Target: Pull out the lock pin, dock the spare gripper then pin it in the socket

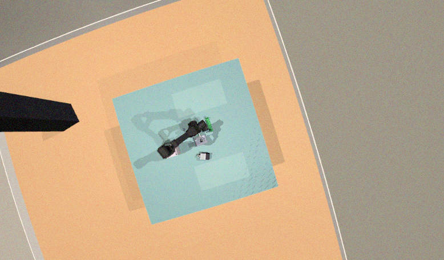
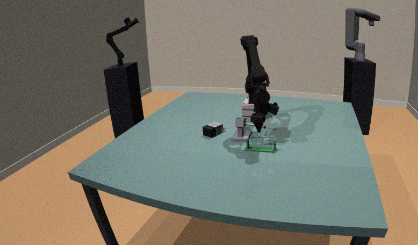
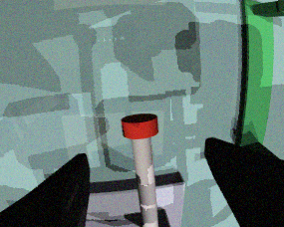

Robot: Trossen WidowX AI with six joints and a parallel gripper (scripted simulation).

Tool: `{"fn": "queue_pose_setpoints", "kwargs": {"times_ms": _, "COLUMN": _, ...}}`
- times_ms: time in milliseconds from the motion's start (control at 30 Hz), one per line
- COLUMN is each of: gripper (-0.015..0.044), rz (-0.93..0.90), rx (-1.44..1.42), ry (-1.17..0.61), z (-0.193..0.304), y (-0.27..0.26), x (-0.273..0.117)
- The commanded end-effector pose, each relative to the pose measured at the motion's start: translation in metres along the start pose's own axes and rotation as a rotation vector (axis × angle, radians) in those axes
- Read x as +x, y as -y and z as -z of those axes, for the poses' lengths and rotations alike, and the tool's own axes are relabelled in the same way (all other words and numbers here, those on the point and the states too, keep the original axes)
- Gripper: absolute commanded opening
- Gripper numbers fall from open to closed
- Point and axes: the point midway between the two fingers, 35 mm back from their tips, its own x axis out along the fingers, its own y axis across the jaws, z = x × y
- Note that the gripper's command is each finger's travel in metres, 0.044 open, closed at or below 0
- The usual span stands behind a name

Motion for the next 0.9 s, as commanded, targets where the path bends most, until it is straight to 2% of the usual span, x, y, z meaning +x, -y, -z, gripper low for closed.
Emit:
{"fn": "queue_pose_setpoints", "kwargs": {"times_ms": 0, "gripper": 0.0300, "rz": -0.011, "rx": -0.005, "ry": 0.001, "z": -0.0002, "y": -0.0033, "x": 0.0093}}
{"fn": "queue_pose_setpoints", "kwargs": {"times_ms": 300, "gripper": 0.0300, "rz": -0.011, "rx": -0.005, "ry": 0.001, "z": -0.0002, "y": -0.0037, "x": 0.0116}}
{"fn": "queue_pose_setpoints", "kwargs": {"times_ms": 667, "gripper": 0.0011, "rz": -0.011, "rx": -0.005, "ry": 0.001, "z": -0.0002, "y": -0.0037, "x": 0.0116}}
{"fn": "queue_pose_setpoints", "kwargs": {"times_ms": 867, "gripper": 0.0000, "rz": -0.011, "rx": -0.005, "ry": 0.001, "z": -0.0002, "y": -0.0034, "x": 0.0116}}
